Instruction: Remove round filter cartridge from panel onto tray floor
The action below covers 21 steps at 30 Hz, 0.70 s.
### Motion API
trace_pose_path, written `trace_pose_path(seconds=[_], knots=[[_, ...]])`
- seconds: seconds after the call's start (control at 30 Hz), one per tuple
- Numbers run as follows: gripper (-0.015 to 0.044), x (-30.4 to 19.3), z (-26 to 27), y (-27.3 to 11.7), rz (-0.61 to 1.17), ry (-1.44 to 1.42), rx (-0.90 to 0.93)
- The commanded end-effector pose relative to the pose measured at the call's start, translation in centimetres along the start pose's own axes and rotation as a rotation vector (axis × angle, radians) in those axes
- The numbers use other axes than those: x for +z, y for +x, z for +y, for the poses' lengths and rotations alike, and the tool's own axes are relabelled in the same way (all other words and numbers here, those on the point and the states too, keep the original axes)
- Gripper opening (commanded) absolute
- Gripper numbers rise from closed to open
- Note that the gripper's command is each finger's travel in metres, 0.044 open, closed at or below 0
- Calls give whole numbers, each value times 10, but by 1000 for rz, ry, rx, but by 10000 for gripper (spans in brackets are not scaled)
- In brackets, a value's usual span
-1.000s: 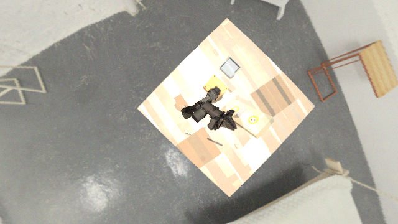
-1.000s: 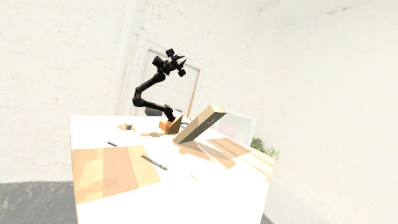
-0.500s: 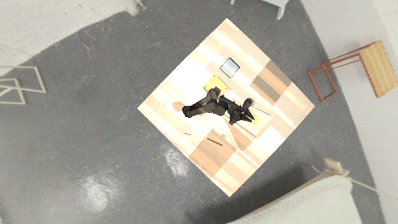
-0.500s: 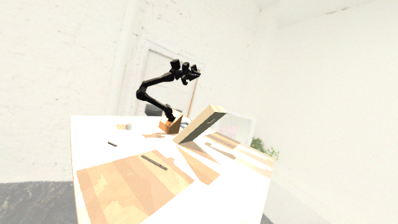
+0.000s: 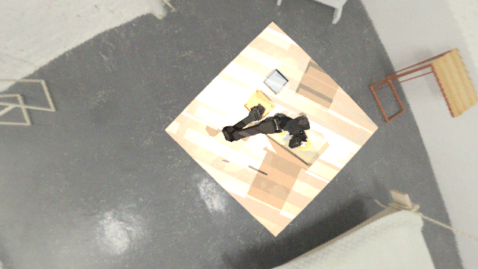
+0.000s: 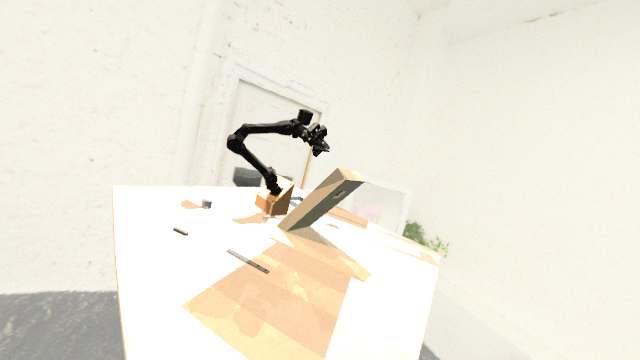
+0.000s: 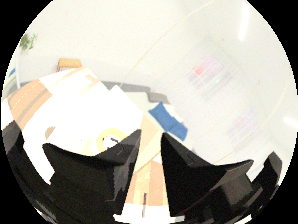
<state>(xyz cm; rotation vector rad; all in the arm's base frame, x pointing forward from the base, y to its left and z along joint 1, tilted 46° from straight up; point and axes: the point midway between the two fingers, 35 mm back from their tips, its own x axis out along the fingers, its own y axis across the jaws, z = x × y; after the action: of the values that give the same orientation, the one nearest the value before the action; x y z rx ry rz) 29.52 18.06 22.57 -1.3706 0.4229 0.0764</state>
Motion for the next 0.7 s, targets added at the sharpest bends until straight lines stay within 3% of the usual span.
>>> trace_pose_path(seconds=[0.0, 0.13, 0.67], knots=[[92, -48, 49, 33, 220, -942, 174], [92, -65, 62, 40, 265, -1270, 275], [92, -66, 62, 40, 266, -1280, 278]])
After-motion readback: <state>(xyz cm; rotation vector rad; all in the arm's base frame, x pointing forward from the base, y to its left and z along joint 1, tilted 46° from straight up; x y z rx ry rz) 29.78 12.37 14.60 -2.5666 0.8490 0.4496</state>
